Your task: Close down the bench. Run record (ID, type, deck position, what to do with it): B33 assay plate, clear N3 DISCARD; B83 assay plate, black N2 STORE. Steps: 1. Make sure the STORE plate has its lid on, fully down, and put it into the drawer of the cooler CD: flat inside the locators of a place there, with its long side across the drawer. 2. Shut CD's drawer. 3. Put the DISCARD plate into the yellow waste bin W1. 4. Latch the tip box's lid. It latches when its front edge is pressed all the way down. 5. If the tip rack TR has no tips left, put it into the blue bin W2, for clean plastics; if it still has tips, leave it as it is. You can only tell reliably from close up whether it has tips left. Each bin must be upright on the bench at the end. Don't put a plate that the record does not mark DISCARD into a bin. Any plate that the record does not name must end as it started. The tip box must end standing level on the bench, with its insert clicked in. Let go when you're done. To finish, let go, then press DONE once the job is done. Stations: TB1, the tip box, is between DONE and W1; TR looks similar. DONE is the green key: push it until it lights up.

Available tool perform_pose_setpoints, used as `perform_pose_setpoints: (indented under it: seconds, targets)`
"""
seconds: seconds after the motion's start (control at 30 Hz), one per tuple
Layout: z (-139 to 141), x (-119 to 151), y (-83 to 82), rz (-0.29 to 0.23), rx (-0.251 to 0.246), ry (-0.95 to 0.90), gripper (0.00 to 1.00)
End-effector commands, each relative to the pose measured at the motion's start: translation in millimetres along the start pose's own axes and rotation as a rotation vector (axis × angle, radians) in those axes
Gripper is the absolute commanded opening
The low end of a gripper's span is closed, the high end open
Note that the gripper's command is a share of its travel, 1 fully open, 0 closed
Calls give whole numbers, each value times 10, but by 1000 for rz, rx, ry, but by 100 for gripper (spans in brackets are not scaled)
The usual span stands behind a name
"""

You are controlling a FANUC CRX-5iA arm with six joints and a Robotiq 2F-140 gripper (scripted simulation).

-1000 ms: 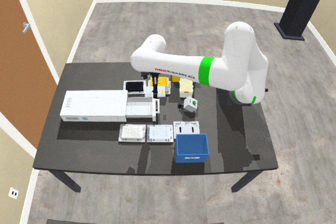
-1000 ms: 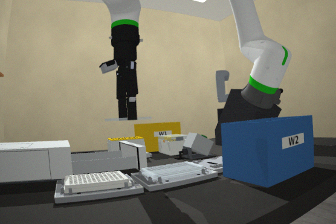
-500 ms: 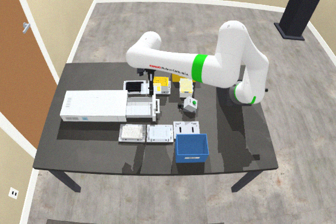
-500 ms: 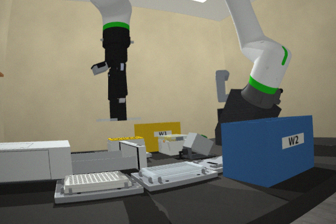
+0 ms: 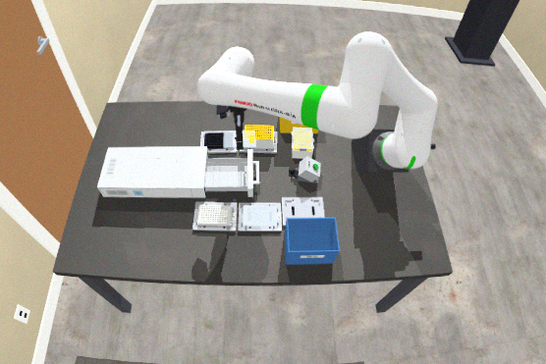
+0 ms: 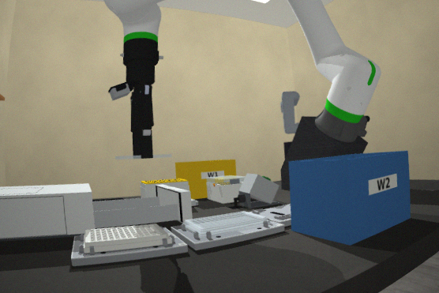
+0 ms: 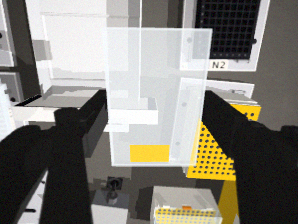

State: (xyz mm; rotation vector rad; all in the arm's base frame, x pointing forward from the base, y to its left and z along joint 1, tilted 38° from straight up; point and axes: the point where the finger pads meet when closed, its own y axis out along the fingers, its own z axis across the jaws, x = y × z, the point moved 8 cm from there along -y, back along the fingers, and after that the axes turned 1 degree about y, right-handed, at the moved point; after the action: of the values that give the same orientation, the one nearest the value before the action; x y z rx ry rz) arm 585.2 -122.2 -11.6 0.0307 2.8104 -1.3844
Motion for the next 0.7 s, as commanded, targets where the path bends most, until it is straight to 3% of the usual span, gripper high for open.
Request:
perform_pose_setpoints:
  seconds: [0.0, 0.67]
  targets:
    - [89, -88, -10, 1, 1, 0, 10]
    - [437, -419, -11, 1, 1, 0, 10]
